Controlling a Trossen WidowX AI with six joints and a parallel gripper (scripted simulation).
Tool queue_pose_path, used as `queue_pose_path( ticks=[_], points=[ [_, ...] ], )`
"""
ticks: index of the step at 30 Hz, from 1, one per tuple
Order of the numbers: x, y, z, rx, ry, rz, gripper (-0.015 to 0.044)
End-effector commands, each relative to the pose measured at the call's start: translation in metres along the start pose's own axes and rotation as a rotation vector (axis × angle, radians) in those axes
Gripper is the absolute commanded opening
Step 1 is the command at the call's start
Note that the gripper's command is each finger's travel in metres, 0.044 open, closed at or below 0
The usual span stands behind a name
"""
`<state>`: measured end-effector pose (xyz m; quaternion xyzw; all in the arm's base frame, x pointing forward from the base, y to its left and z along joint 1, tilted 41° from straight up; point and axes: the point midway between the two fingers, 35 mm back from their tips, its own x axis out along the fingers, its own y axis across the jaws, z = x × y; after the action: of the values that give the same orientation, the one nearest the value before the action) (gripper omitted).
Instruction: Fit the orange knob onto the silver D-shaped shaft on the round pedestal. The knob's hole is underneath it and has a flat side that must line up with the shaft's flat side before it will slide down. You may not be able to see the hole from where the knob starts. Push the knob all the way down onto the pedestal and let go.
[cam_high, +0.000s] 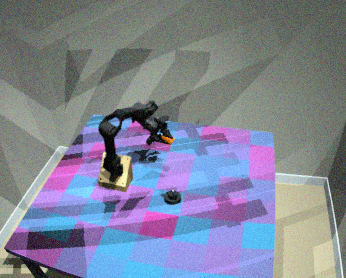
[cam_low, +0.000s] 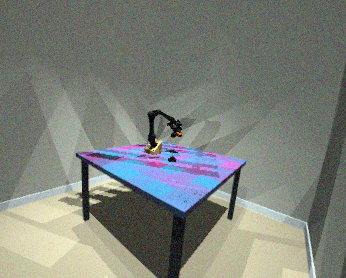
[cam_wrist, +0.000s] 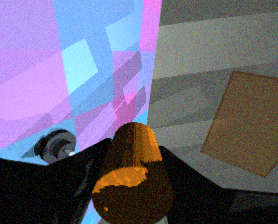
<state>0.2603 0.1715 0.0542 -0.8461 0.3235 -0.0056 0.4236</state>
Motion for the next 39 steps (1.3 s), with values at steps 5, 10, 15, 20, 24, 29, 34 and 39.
queue_pose_path(
  ticks=[5, 10, 15, 20, 24, 29, 34, 39],
  points=[
    [0.0, -0.001, 0.0, 0.004, 0.0, 0.001, 0.0],
    [0.0, -0.001, 0.0, 0.004, 0.0, 0.001, 0.0],
    [0.0, -0.001, 0.0, 0.004, 0.0, 0.001, 0.0],
    [0.0, -0.001, 0.0, 0.004, 0.0, 0.001, 0.0],
    [0.0, -0.001, 0.0, 0.004, 0.0, 0.001, 0.0],
    [0.003, 0.003, 0.0, 0.01, -0.002, 0.016, 0.0],
    [0.01, 0.009, 0.0, 0.011, -0.003, 0.12, 0.0],
    [0.018, 0.016, 0.0, 0.012, -0.003, 0.254, 0.0]
  ],
)
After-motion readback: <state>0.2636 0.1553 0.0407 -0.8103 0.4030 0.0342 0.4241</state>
